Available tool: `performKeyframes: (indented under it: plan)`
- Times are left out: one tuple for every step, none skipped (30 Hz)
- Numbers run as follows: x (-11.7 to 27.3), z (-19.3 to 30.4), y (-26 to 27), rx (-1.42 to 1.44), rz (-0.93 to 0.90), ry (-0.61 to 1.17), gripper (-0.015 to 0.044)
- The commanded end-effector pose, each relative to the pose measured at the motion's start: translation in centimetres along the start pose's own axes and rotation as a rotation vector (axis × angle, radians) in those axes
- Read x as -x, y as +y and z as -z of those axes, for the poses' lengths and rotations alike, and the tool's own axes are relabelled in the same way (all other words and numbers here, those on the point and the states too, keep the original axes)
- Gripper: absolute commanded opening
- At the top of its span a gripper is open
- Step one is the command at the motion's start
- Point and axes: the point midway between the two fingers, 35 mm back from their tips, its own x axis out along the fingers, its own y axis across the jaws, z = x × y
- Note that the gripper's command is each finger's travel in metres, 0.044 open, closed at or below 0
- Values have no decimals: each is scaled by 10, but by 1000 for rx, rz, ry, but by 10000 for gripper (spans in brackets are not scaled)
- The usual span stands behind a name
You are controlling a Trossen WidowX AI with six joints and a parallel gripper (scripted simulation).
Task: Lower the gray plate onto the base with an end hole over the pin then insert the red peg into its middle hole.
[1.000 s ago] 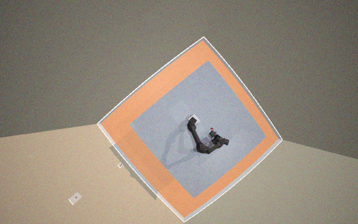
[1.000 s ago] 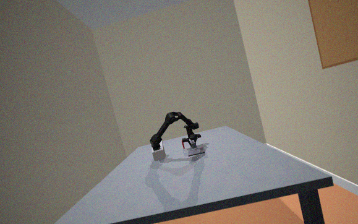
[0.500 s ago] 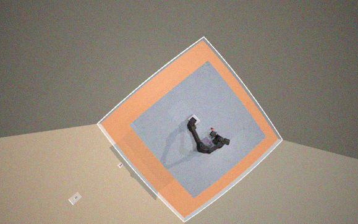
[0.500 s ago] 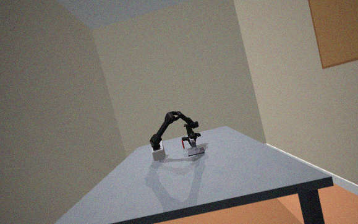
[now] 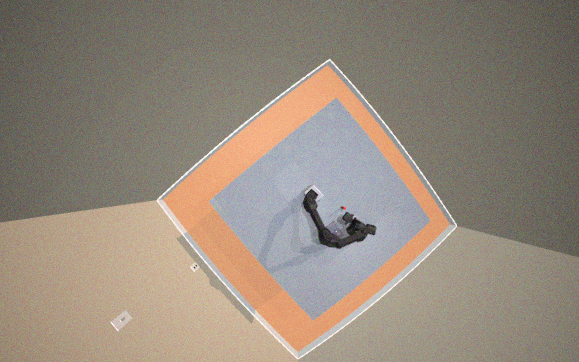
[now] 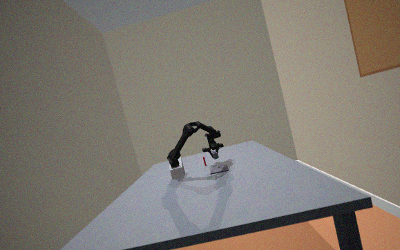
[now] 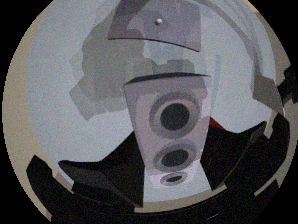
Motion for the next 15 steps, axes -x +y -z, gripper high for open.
performKeyframes:
  plan:
    - [18,1,2,-11,-9,9,0]
    - [21,1,2,-11,-9,9,0]
    - [24,1,2,-11,-9,9,0]
    - [27,1,2,-11,-9,9,0]
    - [30,2,2,-11,-8,9,0]
    - [33,2,2,-11,-8,9,0]
    - [37,2,2,-11,-8,9,0]
    - [40,2,1,-11,-8,9,0]
    - [43,2,1,-11,-8,9,0]
    - [46,2,1,-11,-8,9,0]
    - [49,2,0,-11,-8,8,0]
    - [52,2,0,-11,-8,8,0]
    - [56,3,0,-11,-8,8,0]
    - [59,3,-1,-11,-7,8,0]
    - [62,3,-1,-11,-7,8,0]
